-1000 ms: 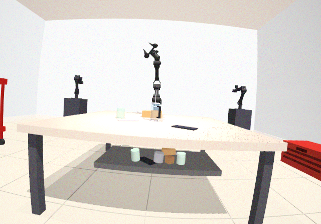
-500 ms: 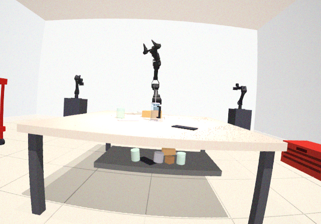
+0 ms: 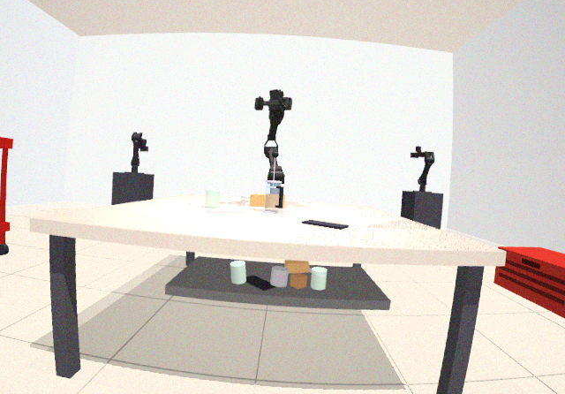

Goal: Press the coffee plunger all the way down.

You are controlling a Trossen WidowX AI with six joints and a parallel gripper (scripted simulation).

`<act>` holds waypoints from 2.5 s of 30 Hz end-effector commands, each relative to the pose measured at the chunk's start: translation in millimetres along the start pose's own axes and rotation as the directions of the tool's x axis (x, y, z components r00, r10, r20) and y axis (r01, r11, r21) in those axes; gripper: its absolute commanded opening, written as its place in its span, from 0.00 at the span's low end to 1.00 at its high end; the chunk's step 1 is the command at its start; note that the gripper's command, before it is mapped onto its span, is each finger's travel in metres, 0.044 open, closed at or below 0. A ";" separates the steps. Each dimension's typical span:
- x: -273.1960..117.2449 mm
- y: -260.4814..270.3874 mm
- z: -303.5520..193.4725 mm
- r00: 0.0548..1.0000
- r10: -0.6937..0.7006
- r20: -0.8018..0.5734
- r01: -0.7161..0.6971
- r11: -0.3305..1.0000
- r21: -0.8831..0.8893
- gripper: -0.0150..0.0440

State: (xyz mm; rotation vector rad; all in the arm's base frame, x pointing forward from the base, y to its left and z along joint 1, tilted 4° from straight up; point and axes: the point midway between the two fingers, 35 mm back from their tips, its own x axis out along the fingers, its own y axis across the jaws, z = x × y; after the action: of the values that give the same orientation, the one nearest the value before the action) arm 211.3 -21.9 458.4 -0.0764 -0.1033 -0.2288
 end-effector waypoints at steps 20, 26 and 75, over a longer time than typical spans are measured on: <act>-38.6 43.6 -223.9 0.772 0.181 -0.610 -0.208 0.978 0.027 1.00; -36.8 43.5 -225.1 0.772 0.179 -0.610 -0.205 0.978 0.027 1.00; -5.9 50.3 -249.0 0.774 0.178 -0.607 -0.204 0.979 0.027 0.47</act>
State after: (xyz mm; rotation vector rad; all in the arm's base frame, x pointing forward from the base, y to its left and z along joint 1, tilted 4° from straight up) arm 240.3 6.5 207.7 -0.0476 0.5580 -0.0418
